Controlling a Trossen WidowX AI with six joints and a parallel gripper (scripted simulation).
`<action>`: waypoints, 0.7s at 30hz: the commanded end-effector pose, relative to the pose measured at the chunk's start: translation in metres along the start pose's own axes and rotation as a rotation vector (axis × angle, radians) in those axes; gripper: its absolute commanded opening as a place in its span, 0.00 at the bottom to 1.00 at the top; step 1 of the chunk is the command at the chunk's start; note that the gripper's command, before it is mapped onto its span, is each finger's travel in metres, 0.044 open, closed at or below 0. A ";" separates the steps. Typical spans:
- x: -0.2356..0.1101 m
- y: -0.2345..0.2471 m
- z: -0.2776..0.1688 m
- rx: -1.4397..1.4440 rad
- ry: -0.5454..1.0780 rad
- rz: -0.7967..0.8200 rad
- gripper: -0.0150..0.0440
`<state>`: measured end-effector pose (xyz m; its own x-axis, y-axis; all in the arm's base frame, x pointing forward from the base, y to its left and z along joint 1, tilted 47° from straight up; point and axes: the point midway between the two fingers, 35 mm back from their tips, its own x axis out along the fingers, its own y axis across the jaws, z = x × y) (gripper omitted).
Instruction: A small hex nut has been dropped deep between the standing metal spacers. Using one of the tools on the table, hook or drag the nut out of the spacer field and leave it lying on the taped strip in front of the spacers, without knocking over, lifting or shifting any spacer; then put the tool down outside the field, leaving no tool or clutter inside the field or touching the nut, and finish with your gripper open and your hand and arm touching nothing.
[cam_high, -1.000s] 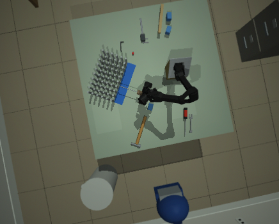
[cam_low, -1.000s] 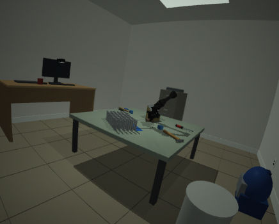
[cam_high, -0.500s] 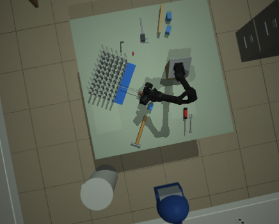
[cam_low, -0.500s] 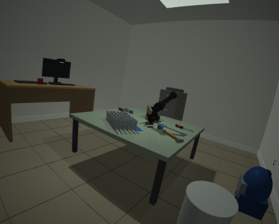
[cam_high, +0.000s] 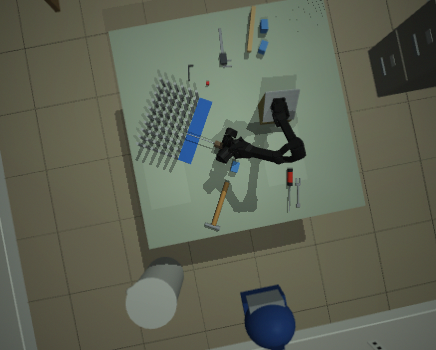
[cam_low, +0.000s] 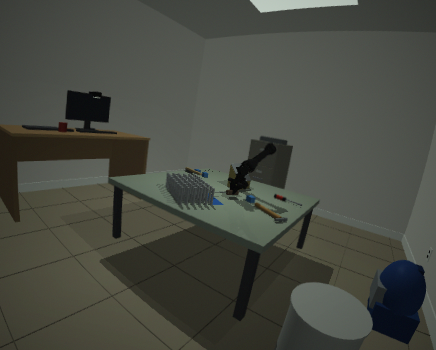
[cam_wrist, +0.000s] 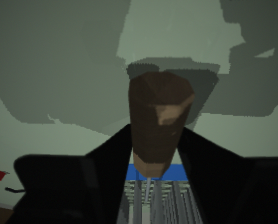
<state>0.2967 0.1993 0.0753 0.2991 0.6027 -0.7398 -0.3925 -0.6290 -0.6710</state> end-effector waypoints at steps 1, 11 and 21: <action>0.002 -0.002 -0.004 -0.005 0.001 -0.004 0.25; 0.004 -0.003 -0.010 -0.006 0.001 -0.004 0.25; 0.006 -0.003 -0.016 -0.007 0.001 -0.004 0.25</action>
<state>0.3099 0.1970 0.0717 0.2993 0.6027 -0.7397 -0.3900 -0.6302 -0.6714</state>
